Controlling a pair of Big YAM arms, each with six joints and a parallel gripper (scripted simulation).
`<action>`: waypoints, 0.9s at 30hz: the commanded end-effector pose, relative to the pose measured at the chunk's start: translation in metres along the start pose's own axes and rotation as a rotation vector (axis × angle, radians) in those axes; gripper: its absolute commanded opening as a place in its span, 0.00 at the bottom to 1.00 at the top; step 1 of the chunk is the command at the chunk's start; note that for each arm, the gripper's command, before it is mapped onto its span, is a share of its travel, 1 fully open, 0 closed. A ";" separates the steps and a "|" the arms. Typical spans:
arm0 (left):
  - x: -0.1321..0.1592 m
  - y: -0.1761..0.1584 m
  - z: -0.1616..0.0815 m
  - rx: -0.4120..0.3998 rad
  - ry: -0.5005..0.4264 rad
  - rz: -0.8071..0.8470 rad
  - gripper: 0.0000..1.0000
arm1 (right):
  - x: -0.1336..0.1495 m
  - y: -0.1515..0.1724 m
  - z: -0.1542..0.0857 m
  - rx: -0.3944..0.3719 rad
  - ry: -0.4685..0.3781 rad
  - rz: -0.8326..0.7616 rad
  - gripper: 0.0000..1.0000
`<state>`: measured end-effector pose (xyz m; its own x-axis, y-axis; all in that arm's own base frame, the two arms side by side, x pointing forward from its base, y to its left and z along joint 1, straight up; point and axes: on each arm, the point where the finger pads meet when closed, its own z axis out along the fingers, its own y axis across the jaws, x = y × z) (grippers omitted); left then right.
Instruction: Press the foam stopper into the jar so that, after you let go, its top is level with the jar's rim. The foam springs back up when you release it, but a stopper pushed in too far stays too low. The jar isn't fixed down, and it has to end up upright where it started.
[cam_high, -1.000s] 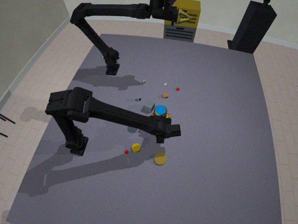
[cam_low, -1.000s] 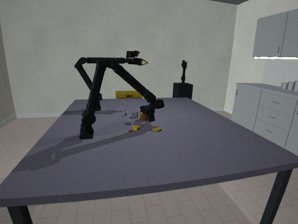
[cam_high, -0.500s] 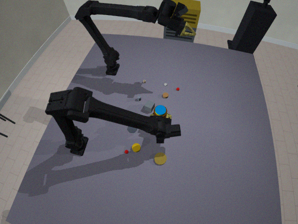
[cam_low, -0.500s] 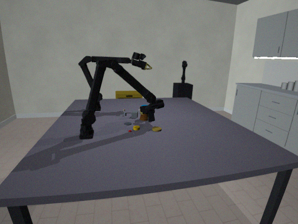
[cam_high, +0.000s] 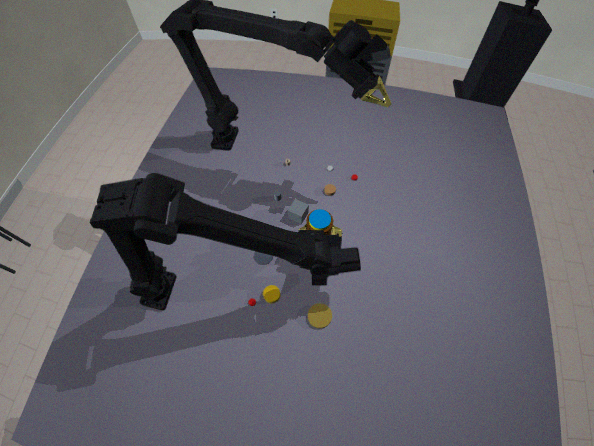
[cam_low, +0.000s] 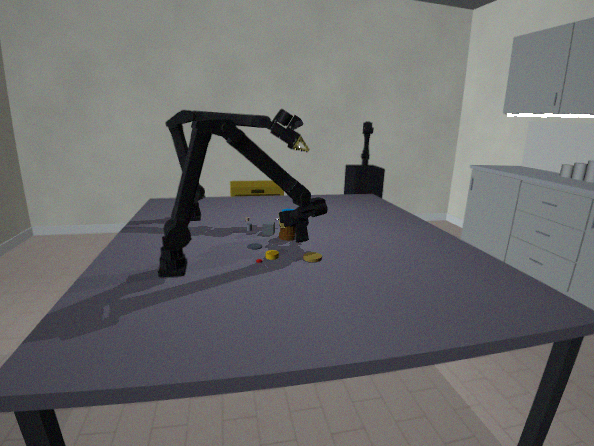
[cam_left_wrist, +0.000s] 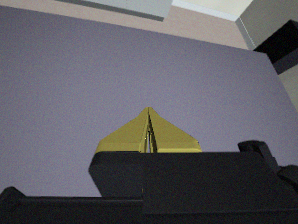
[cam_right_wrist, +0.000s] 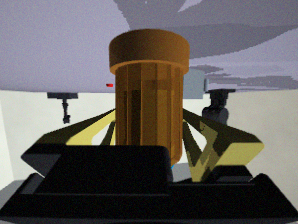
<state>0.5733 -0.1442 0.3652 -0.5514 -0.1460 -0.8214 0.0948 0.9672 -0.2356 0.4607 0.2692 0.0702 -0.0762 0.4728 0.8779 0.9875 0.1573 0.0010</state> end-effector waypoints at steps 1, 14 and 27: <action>-0.023 -0.032 0.008 0.029 0.021 -0.039 0.00 | 0.002 -0.006 -0.001 0.005 -0.006 -0.002 0.64; 0.038 -0.082 0.042 0.022 0.263 -0.084 0.00 | 0.002 -0.006 -0.001 0.005 -0.006 -0.002 0.64; 0.107 -0.126 0.062 -0.036 0.503 -0.115 0.00 | 0.002 -0.006 -0.001 0.005 -0.006 -0.002 0.64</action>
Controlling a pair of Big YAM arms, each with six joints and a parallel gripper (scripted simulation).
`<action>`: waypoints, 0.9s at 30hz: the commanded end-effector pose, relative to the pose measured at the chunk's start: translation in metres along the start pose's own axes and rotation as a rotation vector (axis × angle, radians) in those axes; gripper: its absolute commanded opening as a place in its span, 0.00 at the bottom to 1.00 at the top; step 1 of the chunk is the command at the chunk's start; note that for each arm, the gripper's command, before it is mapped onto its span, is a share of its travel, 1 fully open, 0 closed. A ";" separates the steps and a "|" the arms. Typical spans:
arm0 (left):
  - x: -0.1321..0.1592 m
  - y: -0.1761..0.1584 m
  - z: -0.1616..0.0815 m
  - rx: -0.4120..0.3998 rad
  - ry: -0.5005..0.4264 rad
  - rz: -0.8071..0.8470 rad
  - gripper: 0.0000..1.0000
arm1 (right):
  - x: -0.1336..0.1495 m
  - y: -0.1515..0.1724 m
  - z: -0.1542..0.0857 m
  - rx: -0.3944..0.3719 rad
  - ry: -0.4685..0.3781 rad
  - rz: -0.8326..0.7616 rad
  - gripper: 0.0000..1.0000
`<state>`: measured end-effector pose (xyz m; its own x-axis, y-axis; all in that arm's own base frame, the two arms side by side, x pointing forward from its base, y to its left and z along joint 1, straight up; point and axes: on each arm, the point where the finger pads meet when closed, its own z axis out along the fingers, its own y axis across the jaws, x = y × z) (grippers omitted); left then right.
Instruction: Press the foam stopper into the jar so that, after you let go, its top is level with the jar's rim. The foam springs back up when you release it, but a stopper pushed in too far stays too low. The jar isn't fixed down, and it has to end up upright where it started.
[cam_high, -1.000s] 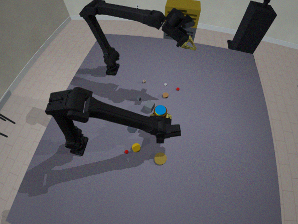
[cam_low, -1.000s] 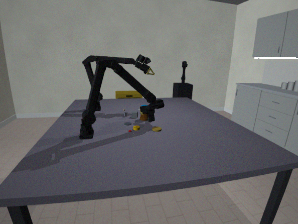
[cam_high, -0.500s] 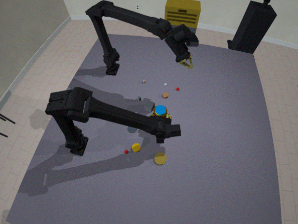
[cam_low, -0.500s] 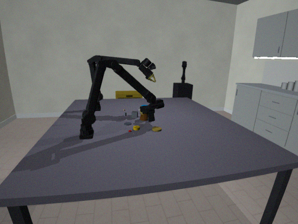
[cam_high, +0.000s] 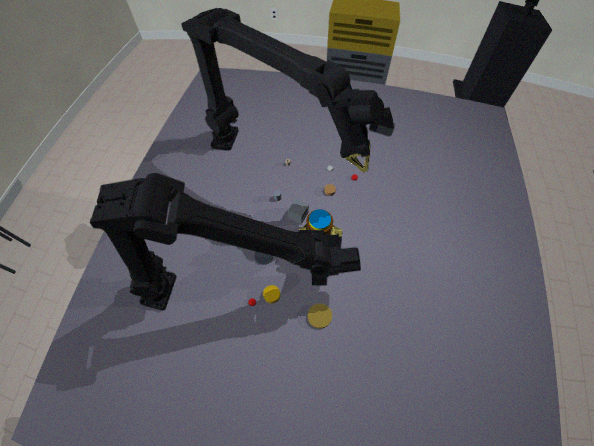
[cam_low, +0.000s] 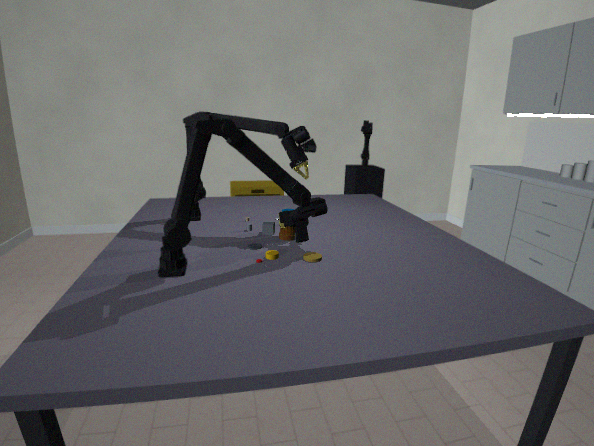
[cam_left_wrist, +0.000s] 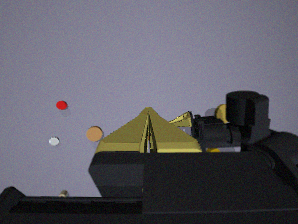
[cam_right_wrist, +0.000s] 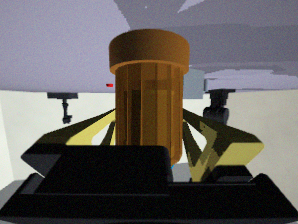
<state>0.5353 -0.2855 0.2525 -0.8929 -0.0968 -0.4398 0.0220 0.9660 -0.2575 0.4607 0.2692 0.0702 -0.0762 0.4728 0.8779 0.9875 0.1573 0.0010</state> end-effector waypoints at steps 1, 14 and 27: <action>-0.021 -0.016 -0.006 0.001 0.006 -0.045 0.00 | 0.002 -0.006 -0.001 0.005 -0.006 -0.002 0.64; 0.061 -0.067 0.037 -0.130 0.272 -0.064 0.00 | 0.002 -0.006 -0.001 0.005 -0.006 -0.002 0.64; 0.110 -0.090 0.051 -0.233 0.402 -0.054 0.00 | 0.002 -0.006 -0.001 0.005 -0.006 -0.002 0.64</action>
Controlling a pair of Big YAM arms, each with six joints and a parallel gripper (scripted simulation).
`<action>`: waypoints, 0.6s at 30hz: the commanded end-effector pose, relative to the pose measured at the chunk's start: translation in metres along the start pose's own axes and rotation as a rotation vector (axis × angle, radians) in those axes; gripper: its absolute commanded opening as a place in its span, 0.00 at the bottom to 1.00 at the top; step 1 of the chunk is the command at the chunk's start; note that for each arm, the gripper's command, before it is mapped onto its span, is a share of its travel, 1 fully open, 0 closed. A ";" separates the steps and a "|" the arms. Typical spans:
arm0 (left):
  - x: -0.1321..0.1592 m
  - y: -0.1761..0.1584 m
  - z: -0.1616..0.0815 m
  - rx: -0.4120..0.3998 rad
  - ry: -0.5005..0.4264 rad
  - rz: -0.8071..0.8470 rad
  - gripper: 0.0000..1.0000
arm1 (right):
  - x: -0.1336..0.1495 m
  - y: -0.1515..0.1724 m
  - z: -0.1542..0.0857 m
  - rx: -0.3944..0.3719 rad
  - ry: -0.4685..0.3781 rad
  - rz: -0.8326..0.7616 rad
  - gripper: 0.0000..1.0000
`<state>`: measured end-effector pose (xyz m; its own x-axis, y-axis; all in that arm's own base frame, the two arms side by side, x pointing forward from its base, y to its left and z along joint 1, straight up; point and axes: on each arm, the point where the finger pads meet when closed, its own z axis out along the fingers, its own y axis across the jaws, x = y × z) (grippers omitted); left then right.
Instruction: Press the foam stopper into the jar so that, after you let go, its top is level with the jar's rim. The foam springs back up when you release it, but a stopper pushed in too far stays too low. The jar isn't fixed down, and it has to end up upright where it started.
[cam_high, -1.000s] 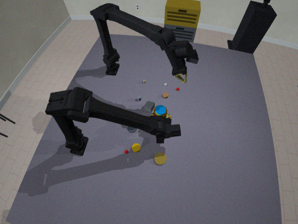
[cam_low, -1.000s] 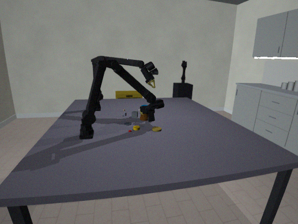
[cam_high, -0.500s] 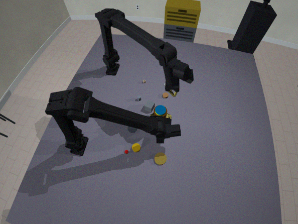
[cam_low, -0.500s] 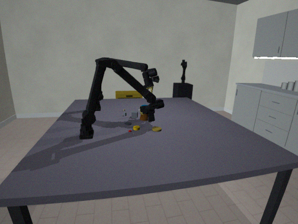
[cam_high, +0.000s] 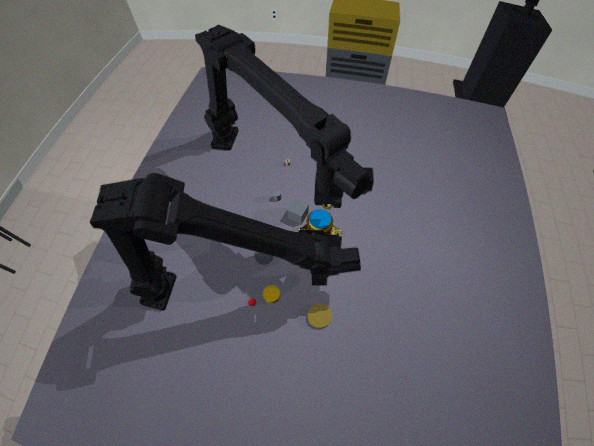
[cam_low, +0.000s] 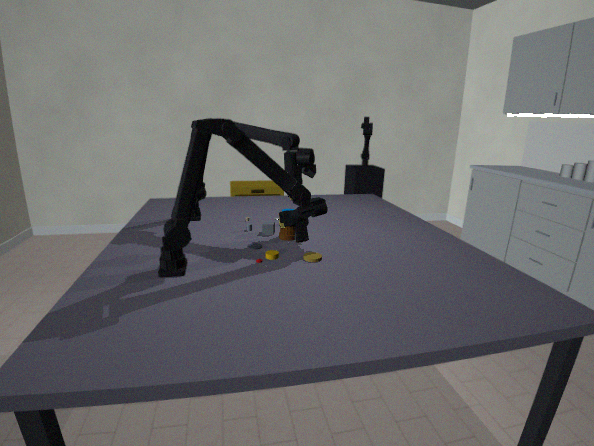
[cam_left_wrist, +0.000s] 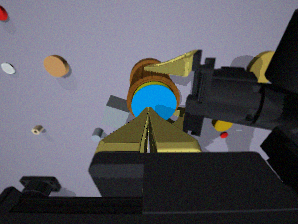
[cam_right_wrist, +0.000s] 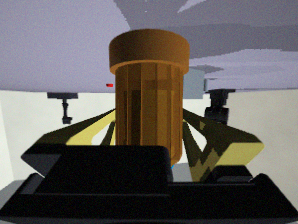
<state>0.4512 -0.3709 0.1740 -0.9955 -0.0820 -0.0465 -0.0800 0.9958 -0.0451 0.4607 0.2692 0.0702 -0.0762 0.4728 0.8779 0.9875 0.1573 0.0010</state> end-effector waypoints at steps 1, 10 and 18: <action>-0.003 -0.026 -0.007 -0.002 0.002 -0.009 0.00 | 0.002 -0.006 -0.001 0.005 -0.006 -0.002 0.64; -0.006 -0.022 -0.006 -0.015 0.013 -0.020 0.00 | 0.002 -0.006 -0.001 0.005 -0.006 -0.002 0.64; 0.013 -0.022 0.013 -0.046 0.048 0.017 0.00 | 0.002 -0.006 -0.001 0.005 -0.006 -0.002 0.64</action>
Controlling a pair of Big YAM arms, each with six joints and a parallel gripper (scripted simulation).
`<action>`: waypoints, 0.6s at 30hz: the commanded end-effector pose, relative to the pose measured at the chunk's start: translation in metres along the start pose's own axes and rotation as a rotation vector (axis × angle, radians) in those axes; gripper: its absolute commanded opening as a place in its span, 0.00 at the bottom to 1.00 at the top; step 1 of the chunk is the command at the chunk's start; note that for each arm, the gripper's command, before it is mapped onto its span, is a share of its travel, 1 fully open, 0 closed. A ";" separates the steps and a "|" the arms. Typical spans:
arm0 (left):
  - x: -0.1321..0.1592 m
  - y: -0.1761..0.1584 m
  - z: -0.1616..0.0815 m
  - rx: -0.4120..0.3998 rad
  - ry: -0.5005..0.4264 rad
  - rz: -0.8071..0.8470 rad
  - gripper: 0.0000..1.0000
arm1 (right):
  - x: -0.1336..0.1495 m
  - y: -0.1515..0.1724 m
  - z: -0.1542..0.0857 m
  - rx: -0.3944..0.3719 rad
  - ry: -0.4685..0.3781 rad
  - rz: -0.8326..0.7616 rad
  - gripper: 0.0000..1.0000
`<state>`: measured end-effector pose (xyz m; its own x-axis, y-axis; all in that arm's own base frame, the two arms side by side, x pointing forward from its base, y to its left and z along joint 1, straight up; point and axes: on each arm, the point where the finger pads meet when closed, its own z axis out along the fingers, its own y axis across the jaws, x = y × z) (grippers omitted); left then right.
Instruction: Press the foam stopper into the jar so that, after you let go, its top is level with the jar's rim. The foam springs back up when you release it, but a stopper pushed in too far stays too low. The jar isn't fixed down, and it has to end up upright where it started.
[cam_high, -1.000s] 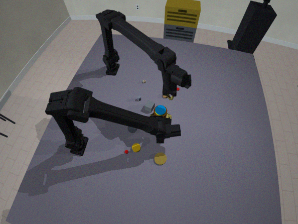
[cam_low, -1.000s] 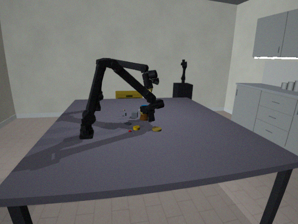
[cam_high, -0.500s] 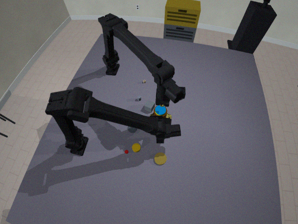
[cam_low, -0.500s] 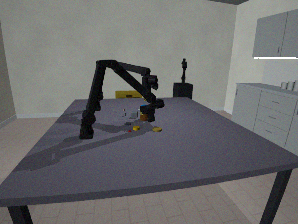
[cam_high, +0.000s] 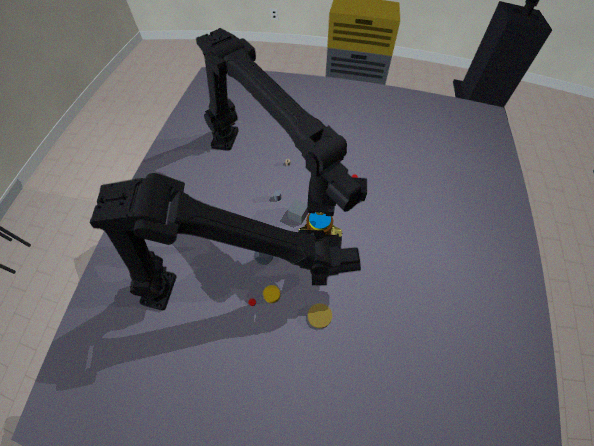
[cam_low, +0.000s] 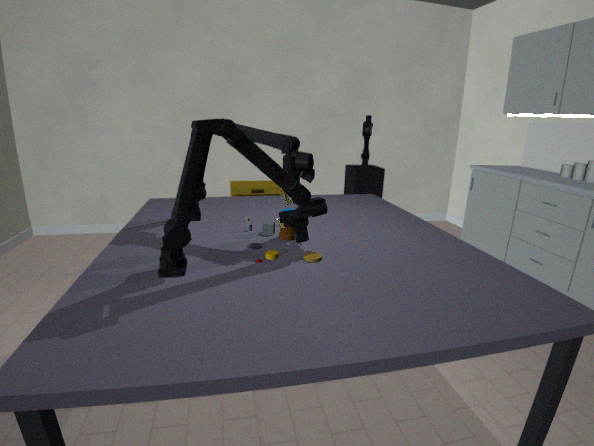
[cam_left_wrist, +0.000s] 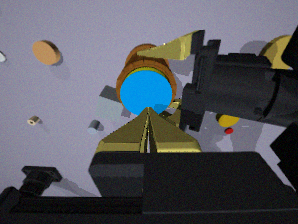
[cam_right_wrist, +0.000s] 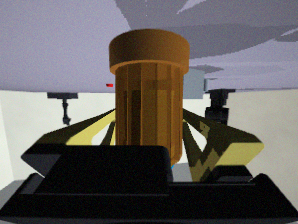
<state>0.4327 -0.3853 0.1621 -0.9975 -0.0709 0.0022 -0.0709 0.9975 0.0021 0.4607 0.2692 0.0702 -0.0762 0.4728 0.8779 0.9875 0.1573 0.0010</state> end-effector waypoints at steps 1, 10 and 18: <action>-0.012 -0.005 0.003 0.001 0.000 -0.007 0.00 | 0.002 -0.006 -0.001 0.005 -0.006 -0.002 0.64; -0.008 0.002 0.015 -0.012 0.012 -0.019 0.00 | 0.002 -0.006 -0.001 0.005 -0.006 -0.002 0.64; -0.004 0.005 0.021 -0.022 0.021 -0.020 0.00 | 0.002 -0.006 -0.001 0.005 -0.006 -0.002 0.64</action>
<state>0.4347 -0.3832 0.1610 -0.9970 -0.0768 0.0023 -0.0767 0.9970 0.0022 0.4607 0.2692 0.0702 -0.0762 0.4728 0.8779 0.9875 0.1573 0.0010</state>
